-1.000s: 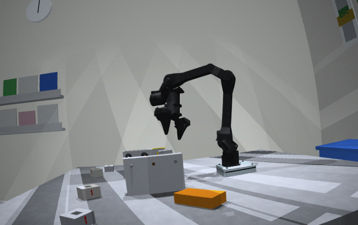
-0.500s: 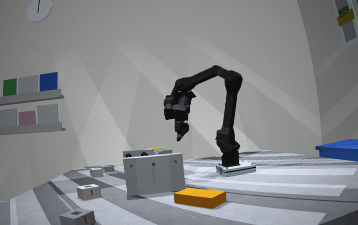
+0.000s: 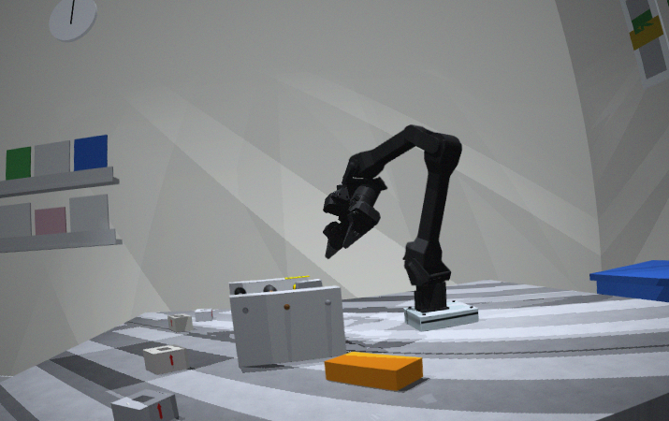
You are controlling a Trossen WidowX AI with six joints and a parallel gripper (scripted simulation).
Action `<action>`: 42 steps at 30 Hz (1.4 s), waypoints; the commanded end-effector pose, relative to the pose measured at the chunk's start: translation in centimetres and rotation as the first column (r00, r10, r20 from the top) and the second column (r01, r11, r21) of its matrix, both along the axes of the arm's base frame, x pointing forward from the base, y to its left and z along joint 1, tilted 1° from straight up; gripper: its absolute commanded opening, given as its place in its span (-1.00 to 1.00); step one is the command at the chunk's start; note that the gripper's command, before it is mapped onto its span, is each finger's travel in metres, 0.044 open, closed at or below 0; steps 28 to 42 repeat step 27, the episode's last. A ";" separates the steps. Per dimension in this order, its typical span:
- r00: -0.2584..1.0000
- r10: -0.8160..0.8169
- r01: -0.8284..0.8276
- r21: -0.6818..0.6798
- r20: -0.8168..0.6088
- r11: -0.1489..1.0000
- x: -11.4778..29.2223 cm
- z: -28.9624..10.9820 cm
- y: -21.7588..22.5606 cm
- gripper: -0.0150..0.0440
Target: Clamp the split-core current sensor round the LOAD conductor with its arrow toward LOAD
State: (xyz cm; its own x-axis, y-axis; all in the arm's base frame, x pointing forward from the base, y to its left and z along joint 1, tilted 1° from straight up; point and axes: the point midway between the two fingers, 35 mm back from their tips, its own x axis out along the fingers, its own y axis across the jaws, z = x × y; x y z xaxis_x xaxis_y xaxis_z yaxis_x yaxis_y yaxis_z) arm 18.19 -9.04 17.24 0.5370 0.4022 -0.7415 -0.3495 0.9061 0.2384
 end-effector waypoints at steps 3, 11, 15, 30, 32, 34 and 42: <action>0.949 0.189 -0.129 -0.238 0.253 0.963 -1.1 0.0 -0.8 1.00; 0.977 0.123 -0.099 -0.144 0.172 0.985 -0.7 0.0 -0.5 1.00; 0.977 0.123 -0.099 -0.144 0.172 0.985 -0.7 0.0 -0.5 1.00; 0.993 0.065 -0.058 -0.072 0.098 0.996 -0.5 -0.2 -0.2 1.00; 0.993 0.065 -0.058 -0.072 0.098 0.996 -0.5 -0.2 -0.2 1.00; 0.993 0.065 -0.058 -0.072 0.098 0.996 -0.5 -0.2 -0.2 1.00; 0.993 0.065 -0.058 -0.072 0.098 0.996 -0.5 -0.2 -0.2 1.00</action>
